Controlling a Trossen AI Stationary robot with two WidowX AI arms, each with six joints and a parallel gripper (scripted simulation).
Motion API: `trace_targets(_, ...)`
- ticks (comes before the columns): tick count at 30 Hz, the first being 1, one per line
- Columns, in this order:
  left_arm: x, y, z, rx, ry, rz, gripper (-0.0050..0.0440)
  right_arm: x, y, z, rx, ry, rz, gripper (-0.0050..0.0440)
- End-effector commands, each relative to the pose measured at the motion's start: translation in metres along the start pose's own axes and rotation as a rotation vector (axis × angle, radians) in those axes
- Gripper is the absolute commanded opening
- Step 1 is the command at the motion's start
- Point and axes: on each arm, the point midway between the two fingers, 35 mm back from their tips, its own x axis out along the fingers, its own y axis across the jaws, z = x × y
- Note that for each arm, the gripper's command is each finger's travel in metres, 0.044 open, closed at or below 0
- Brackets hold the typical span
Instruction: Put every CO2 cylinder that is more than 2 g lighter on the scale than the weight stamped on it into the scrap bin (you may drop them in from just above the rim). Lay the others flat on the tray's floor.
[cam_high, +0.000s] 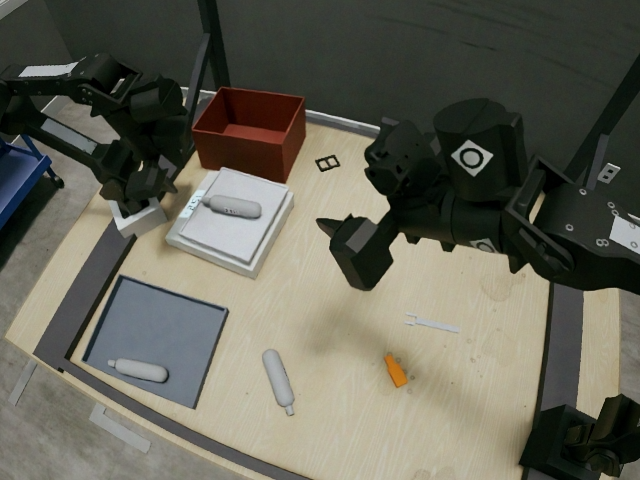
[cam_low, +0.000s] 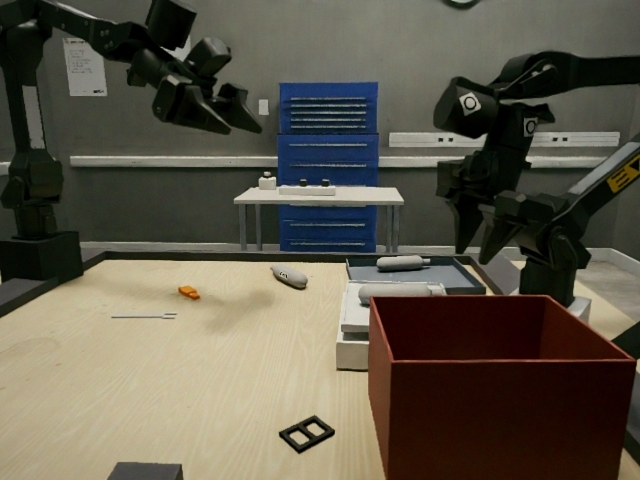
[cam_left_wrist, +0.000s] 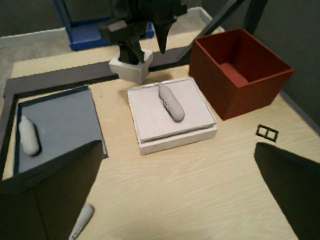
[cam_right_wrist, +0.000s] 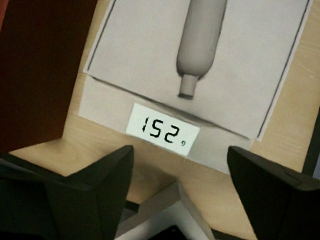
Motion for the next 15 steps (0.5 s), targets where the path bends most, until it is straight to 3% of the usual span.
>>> trace_targets(1, -0.005, 0.0, 0.009, -0.002, -0.026, 0.0, 0.044, -0.006, -0.003, 0.014, 0.03, 0.005, -0.011, 0.0249)
trace_targets(15, -0.005, 0.0, 0.009, -0.002, -0.026, 0.0, 0.044, 0.028, -0.015, 0.076, 0.202, 0.217, -0.045, 0.0249)
